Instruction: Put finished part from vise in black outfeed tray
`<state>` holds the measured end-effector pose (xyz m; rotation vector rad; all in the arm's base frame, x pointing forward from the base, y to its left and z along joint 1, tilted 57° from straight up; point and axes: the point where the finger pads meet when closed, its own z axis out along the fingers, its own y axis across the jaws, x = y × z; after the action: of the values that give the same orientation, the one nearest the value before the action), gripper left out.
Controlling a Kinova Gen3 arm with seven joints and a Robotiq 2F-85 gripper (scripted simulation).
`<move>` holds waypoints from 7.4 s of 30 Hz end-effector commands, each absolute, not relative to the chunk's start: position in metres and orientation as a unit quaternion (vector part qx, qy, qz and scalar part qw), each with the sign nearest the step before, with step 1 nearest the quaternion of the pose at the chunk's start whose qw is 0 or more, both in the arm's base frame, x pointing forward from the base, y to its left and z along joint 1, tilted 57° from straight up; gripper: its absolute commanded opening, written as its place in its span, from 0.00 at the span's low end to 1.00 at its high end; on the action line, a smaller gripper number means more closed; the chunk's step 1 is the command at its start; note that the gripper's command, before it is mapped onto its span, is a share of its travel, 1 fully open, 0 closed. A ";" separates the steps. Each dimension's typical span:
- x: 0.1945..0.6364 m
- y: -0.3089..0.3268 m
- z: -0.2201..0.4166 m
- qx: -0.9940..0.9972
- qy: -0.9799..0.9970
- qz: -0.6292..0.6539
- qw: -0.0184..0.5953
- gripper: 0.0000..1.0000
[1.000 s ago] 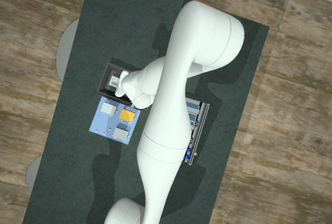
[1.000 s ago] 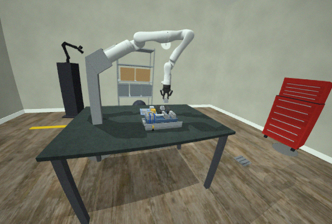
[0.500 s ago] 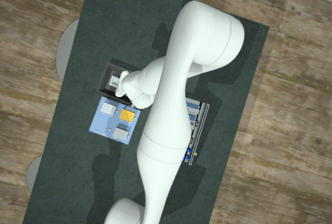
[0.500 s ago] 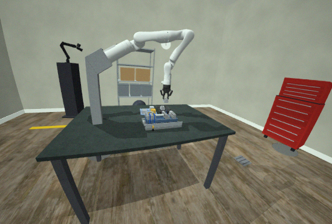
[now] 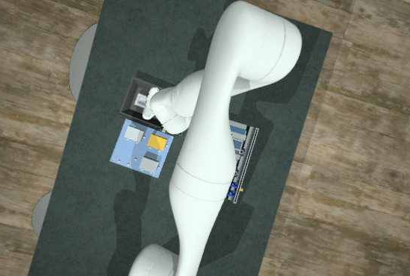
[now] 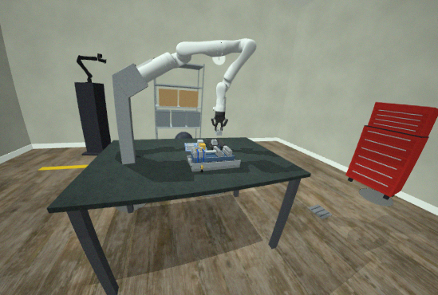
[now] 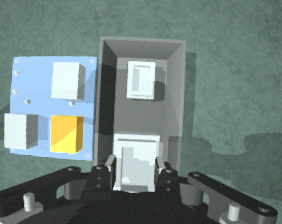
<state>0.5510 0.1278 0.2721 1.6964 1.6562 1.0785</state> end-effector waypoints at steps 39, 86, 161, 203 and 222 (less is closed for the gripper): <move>0.569 0.130 0.263 0.628 0.611 0.401 0.267 0.00; 0.632 0.142 0.223 0.628 0.611 0.402 0.267 0.00; 0.636 0.143 0.220 0.628 0.612 0.401 0.267 0.00; 0.636 0.143 0.220 0.625 0.614 0.400 0.268 0.00; 0.636 0.143 0.220 0.625 0.615 0.400 0.269 0.00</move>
<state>0.6348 0.1428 0.2189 1.6993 1.6527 1.0796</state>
